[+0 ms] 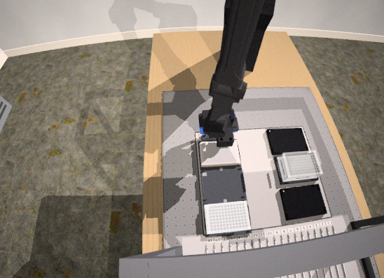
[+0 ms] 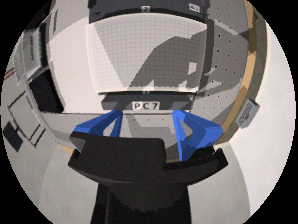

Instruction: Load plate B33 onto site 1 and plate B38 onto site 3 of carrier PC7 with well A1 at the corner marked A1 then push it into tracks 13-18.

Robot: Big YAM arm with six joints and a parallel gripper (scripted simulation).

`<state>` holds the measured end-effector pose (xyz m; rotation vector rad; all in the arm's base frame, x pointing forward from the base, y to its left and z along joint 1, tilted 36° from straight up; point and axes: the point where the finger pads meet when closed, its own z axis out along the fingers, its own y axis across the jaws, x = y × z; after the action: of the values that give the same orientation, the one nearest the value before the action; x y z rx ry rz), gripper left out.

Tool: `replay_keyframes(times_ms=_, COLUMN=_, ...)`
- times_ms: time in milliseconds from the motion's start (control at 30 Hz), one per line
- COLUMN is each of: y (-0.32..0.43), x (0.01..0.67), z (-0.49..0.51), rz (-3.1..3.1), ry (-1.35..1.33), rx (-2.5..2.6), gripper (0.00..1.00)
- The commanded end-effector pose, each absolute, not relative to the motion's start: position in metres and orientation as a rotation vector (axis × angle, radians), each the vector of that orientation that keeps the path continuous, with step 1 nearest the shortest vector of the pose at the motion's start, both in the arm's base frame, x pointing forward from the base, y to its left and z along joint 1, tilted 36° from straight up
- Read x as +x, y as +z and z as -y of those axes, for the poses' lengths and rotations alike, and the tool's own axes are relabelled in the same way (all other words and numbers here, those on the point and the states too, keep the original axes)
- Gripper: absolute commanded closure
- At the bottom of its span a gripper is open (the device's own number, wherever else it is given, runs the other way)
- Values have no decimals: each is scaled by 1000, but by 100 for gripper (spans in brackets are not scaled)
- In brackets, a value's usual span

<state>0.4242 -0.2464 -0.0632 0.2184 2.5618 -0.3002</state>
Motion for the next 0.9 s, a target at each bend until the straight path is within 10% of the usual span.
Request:
replay_keyframes(times_ms=0, y=-40, x=445, z=245, rz=-2514, ry=-314, rx=190, gripper=20)
replay_keyframes(times_ms=867, y=-34, x=452, z=245, rz=-2515, ry=-315, rx=186, gripper=20)
